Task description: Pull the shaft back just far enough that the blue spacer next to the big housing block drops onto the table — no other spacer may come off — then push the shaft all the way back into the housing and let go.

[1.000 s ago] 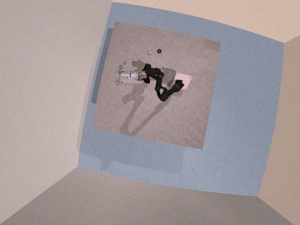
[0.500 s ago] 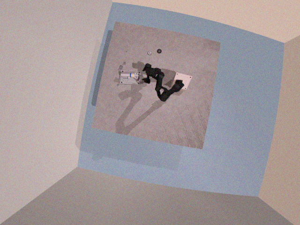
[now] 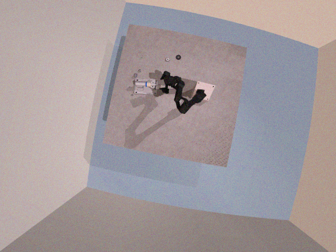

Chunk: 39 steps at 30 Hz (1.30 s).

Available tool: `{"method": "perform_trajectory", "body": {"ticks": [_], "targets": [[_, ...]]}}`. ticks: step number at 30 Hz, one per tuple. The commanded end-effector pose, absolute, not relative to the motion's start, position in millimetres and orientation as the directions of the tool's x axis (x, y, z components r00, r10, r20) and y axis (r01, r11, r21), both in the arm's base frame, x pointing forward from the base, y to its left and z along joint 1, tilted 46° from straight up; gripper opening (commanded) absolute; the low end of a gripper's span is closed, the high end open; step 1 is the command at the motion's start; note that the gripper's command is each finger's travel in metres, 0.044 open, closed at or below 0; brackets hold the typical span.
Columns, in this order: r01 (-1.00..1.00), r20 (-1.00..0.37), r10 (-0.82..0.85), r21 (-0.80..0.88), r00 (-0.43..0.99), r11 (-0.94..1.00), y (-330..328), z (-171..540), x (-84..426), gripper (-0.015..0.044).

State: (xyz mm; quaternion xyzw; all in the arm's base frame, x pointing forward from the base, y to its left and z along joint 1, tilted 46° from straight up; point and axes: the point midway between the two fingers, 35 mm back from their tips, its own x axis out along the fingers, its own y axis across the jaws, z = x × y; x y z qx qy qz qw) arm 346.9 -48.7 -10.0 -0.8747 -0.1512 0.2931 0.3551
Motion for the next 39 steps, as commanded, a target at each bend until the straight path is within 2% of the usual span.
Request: {"method": "perform_trajectory", "body": {"ticks": [1,20,39], "targets": [[0.061,-0.403,0.477,-0.71,0.781,-0.701,-48,-10,346,0.044],[0.061,-0.403,0.477,-0.71,0.781,-0.702,-47,-10,347,0.044],[0.062,-0.403,0.477,-0.71,0.781,-0.702,-32,-22,370,0.044]]}}
